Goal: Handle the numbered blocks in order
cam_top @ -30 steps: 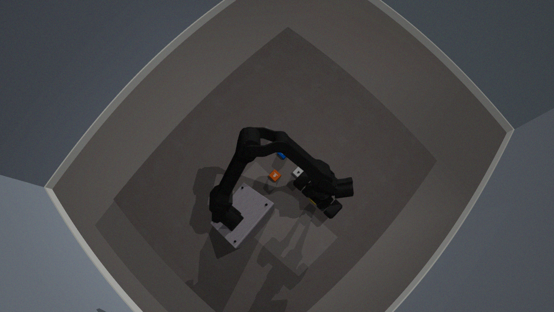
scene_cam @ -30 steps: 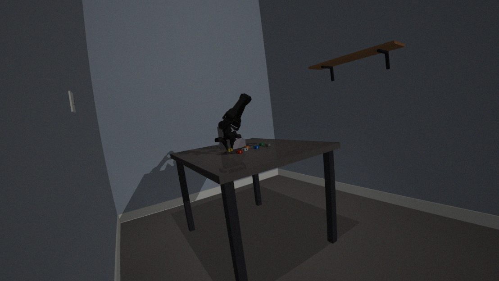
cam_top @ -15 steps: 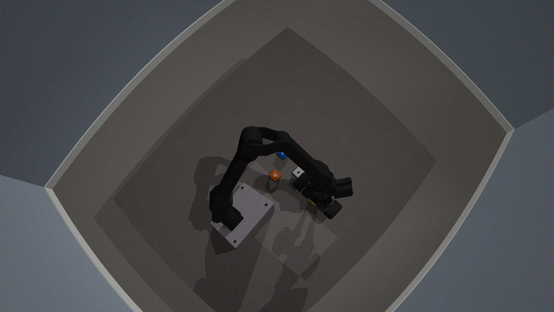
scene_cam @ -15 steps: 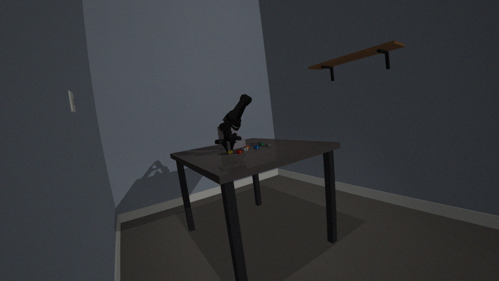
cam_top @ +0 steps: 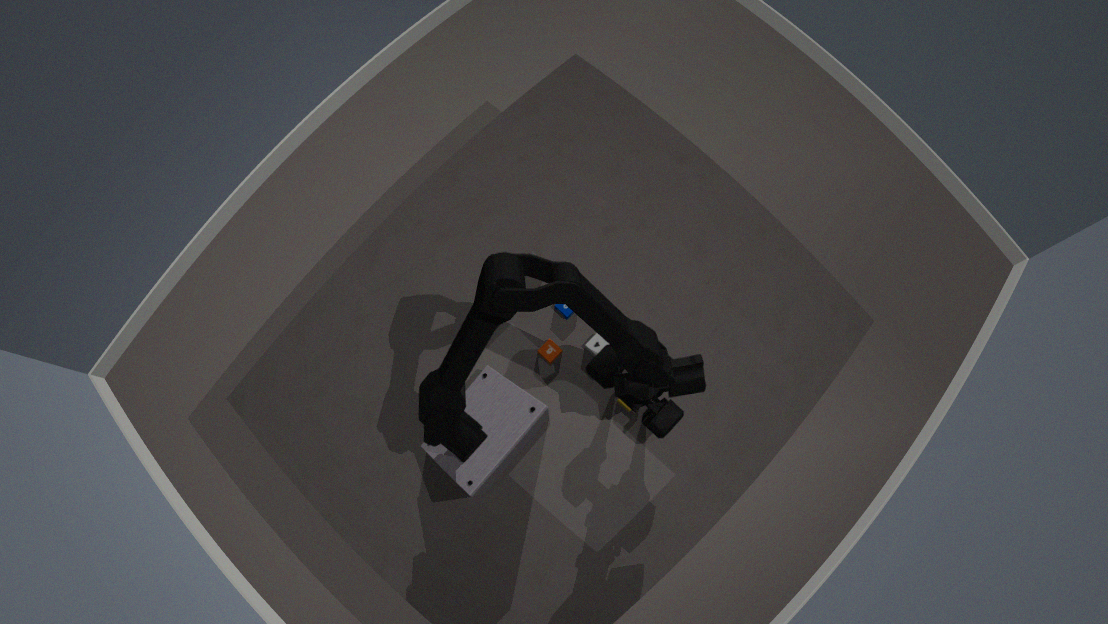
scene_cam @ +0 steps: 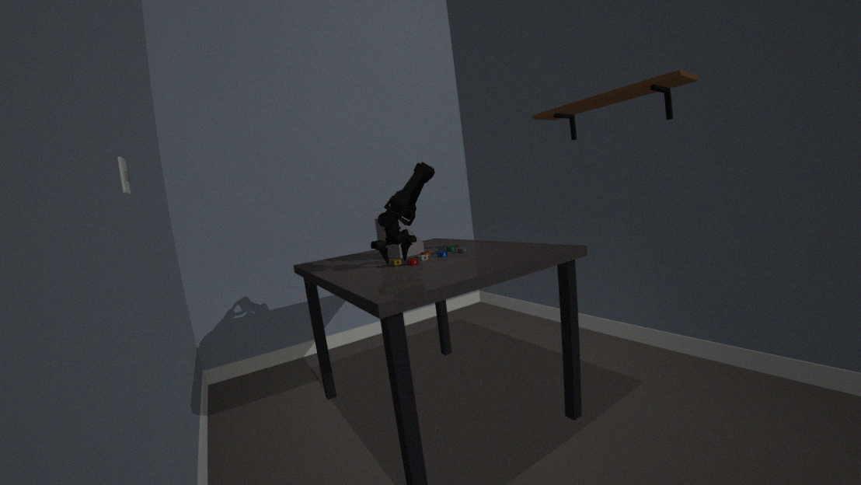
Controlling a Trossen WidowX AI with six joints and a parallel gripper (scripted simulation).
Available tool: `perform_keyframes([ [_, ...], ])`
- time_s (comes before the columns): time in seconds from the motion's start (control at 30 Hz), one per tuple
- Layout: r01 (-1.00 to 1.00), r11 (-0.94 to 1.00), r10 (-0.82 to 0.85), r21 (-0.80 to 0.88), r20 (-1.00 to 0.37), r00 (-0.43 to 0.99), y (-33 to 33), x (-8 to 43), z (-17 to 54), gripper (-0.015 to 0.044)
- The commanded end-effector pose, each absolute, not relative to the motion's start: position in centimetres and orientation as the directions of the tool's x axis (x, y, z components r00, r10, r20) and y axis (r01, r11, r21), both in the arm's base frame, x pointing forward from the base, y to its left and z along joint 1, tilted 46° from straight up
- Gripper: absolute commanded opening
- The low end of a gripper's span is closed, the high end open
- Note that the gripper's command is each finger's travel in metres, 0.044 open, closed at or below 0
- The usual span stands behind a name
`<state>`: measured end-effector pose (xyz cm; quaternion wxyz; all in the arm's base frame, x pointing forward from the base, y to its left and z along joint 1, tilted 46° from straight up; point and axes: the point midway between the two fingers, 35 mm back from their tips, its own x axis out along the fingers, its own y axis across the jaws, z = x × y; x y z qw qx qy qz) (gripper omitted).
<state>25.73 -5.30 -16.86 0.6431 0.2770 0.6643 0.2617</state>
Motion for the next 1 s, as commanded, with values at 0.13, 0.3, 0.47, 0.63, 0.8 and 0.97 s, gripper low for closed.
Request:
perform_keyframes([
  [0.13,0.038,0.708,0.706,0.705,-0.708,-0.015,-7.9,25.8,-14.3,0.0400],
  [0.3,0.040,0.710,0.704,0.703,-0.710,-0.015,-8.9,26.0,-13.4,0.0348],
  [0.47,0.039,0.711,0.703,0.703,-0.711,-0.016,-13.7,26.0,-8.6,0.0216],
  [0.63,0.039,0.711,0.703,0.703,-0.711,-0.016,-13.7,26.0,-8.6,0.0120],
  [0.8,0.039,0.711,0.703,0.703,-0.711,-0.016,-13.7,26.0,-8.6,0.0120],
  [0.97,0.041,0.714,0.700,0.699,-0.714,-0.016,-13.0,26.7,-7.6,0.0120],
])
